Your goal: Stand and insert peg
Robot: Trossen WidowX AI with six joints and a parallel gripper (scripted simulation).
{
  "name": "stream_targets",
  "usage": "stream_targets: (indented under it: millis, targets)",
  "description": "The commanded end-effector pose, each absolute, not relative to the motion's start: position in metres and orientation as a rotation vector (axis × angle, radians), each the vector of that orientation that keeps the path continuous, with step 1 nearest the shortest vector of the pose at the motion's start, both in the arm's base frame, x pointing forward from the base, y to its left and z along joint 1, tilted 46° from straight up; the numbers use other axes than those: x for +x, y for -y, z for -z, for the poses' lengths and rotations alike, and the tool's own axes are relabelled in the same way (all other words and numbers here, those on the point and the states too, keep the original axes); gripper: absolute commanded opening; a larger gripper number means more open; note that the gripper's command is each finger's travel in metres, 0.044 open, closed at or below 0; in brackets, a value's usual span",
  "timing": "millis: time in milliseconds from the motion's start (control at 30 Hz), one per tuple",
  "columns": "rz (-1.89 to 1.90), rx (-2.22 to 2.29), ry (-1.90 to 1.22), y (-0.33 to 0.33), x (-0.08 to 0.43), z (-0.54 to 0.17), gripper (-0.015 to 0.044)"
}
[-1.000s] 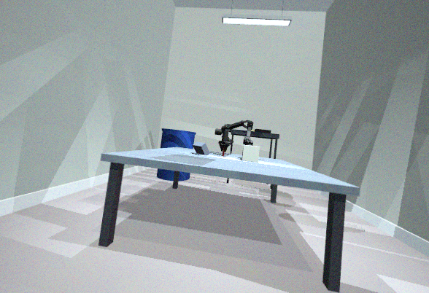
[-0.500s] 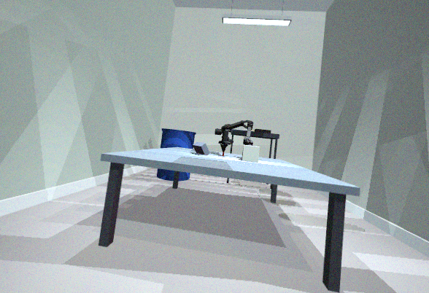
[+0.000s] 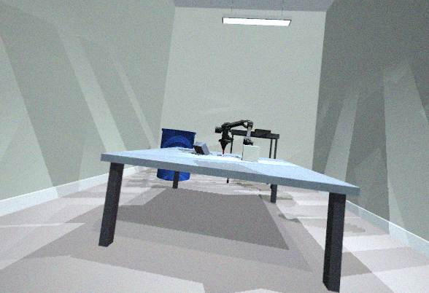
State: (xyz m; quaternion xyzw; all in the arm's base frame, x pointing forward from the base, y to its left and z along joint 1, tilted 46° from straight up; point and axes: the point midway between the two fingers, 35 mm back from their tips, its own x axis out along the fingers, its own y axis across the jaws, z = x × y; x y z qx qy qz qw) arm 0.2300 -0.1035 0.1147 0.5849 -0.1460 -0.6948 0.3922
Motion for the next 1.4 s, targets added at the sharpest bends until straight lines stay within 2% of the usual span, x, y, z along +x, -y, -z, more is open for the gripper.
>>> stream_targets:
  millis: [0, 500, 1367]
  targets:
    - [1.768, 1.487, 0.367, 0.092, 0.232, -0.124, 0.0]
    - [1.768, 1.479, 0.372, 0.059, 0.234, -0.158, 0.0]
    - [1.827, 1.786, 0.256, 0.053, 0.249, -0.135, 0.0]
